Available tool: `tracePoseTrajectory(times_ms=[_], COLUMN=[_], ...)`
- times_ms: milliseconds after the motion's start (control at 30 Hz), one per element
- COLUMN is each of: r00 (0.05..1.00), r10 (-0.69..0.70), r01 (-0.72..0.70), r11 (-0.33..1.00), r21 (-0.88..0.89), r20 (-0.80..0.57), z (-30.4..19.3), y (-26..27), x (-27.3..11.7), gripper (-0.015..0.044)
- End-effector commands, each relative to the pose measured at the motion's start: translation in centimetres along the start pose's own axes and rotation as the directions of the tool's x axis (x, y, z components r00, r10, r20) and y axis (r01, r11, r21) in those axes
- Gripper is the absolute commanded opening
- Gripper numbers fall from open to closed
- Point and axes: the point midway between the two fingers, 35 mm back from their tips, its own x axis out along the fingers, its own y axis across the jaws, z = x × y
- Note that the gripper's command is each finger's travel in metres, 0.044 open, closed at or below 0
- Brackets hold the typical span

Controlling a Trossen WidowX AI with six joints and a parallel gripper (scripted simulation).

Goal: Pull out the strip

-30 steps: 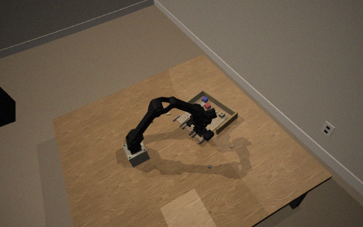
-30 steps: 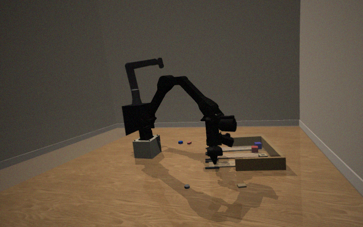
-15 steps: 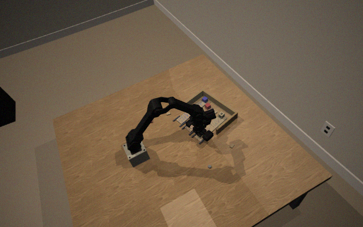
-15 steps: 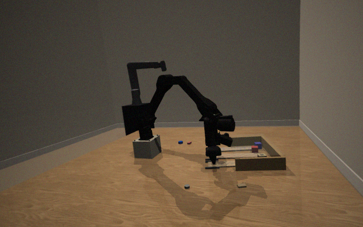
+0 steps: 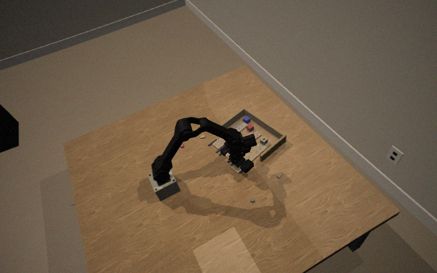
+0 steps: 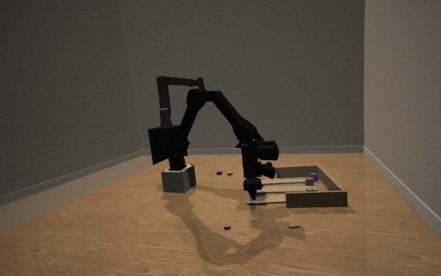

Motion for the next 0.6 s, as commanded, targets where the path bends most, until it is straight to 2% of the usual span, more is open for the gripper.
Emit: tracePoseTrajectory(times_ms=[0,567], r00=[1.0,1.0], r10=[0.003,0.003], r01=[-0.003,-0.003], r11=[1.0,1.0], r21=[-0.002,-0.002], r20=[-0.013,-0.016], z=[-1.0,-3.6], y=[0.0,0.1], x=[0.3,0.4], gripper=[0.0,0.0])
